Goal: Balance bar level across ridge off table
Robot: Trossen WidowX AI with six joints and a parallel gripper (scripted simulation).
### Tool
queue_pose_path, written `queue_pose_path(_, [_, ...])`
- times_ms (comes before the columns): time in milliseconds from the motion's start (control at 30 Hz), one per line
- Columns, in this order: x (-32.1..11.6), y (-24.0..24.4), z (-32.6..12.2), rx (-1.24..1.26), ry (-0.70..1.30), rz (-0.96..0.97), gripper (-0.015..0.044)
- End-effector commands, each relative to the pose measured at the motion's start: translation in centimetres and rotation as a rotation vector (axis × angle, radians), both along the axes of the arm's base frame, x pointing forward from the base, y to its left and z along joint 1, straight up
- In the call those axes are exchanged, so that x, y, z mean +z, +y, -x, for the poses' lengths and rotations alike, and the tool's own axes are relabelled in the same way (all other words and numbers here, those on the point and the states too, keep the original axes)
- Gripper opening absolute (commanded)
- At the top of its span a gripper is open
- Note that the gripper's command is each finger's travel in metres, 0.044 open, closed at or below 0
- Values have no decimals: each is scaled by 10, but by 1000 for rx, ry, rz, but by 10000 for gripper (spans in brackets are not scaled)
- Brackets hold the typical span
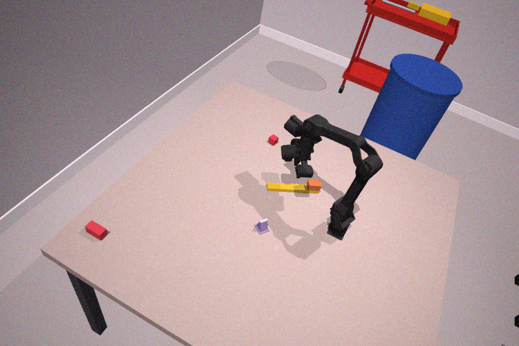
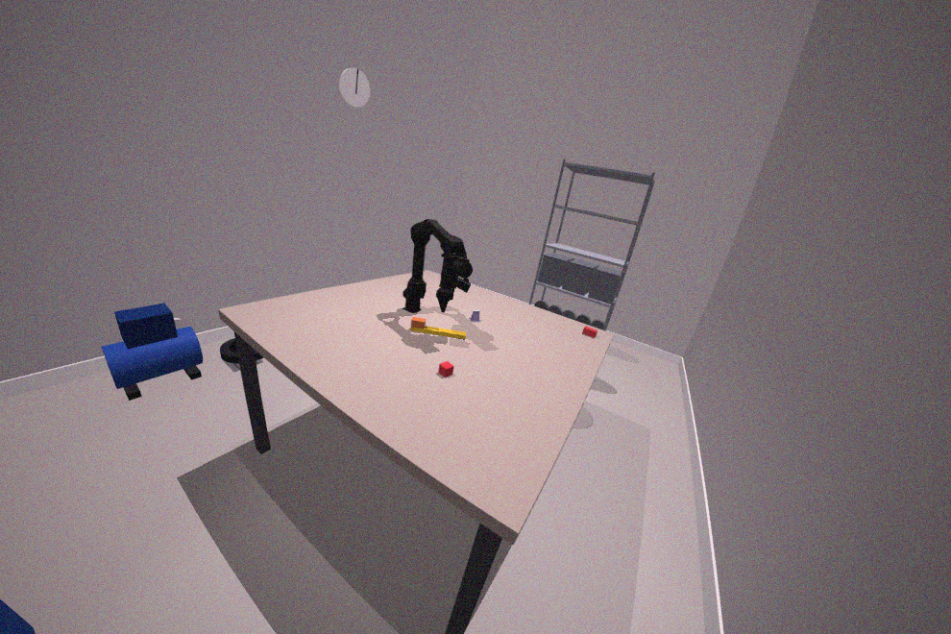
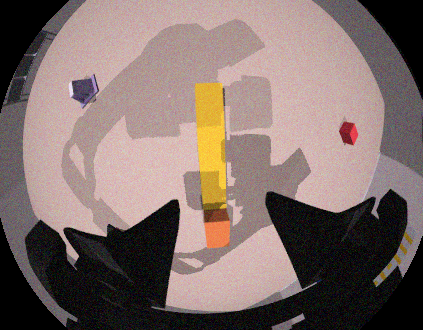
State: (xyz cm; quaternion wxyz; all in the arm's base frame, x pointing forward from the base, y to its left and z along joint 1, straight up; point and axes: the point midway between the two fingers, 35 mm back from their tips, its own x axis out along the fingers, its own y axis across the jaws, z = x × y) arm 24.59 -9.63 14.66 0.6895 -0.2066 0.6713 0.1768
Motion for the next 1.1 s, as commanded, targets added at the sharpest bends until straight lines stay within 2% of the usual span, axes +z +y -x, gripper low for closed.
queue_pose_path(0, [0,-3,3,-3,17,-26,315])
queue_pose_path(167, [-16,-3,1,-3,16,-26,315])
queue_pose_path(467, [-74,-3,1,-3,17,-26,315])
queue_pose_path(1067, [-96,-3,1,-3,17,-26,315])
